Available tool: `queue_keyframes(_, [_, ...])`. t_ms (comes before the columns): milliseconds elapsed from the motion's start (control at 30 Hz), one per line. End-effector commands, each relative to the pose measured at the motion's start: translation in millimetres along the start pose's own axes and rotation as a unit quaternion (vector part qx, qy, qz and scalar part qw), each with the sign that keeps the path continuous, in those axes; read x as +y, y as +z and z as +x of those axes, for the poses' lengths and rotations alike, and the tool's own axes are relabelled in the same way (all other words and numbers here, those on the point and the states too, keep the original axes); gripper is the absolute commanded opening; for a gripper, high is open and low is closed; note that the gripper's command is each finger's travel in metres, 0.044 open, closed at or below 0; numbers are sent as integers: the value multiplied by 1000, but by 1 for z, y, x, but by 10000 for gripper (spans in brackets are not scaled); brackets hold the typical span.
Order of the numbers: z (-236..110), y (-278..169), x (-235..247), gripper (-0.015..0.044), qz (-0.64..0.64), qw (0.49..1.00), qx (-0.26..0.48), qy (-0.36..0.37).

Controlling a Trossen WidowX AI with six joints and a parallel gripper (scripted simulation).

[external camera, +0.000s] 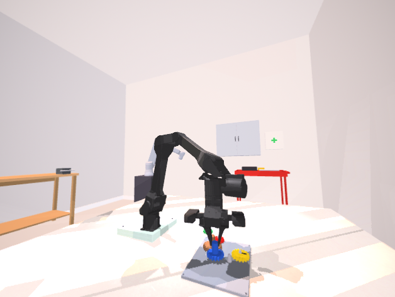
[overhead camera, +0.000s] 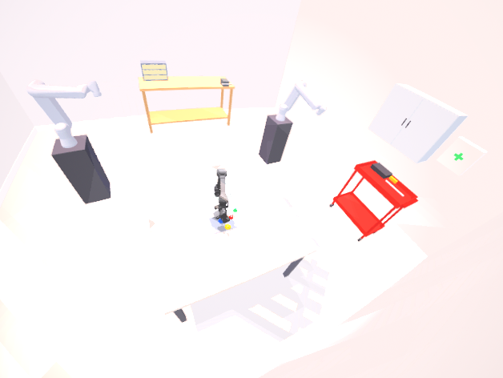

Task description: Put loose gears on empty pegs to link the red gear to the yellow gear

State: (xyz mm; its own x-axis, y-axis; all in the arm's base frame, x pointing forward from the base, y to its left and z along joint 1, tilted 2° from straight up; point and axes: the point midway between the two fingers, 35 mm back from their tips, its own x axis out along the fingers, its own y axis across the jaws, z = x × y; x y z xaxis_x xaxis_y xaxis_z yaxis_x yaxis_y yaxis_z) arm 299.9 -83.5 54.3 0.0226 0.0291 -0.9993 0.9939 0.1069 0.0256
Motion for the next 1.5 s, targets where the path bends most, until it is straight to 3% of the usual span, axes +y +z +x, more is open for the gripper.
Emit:
queue_keyframes(0, [1,0,-1,0,14,1000,2,-2])
queue_keyframes(733, [4,0,-1,0,-176,984,2,-2])
queue_keyframes(1467, [8,0,-1,0,8,1000,2,-2])
